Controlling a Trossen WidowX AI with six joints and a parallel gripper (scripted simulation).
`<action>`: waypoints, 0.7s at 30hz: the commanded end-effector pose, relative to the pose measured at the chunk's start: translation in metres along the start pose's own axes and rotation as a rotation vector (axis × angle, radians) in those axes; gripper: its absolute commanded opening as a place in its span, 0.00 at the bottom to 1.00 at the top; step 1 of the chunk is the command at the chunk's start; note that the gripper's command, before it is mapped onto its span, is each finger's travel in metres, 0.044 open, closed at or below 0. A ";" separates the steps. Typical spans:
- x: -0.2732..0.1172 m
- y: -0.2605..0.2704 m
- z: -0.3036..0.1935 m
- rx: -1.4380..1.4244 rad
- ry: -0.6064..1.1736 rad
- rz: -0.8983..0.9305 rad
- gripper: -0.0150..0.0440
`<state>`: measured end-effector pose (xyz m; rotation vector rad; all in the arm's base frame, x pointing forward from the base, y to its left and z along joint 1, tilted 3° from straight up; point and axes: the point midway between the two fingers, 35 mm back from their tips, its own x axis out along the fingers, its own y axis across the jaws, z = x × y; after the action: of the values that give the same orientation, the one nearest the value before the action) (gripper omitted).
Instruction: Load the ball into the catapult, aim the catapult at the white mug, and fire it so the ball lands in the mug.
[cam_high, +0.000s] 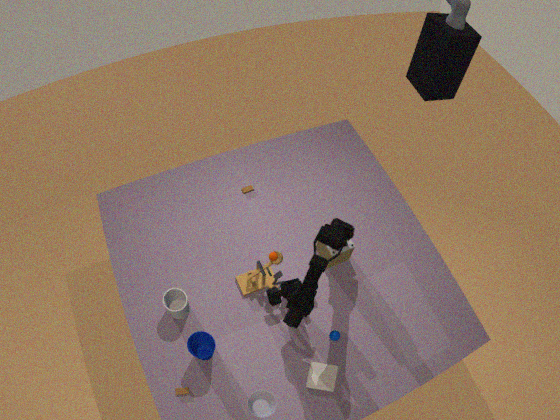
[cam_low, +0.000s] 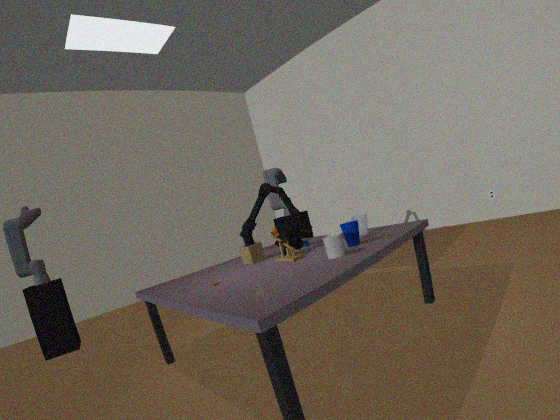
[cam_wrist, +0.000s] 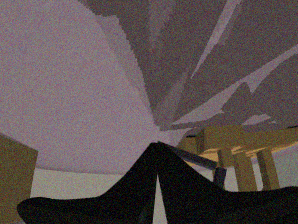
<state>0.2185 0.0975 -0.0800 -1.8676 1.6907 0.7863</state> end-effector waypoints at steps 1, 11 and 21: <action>0.003 0.003 0.000 -0.009 0.011 0.009 0.25; -0.129 0.002 -0.043 0.000 -0.005 0.000 0.25; -0.120 -0.028 -0.033 0.179 -0.132 0.022 0.61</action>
<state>0.2295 0.1576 0.0256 -1.7372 1.6664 0.7556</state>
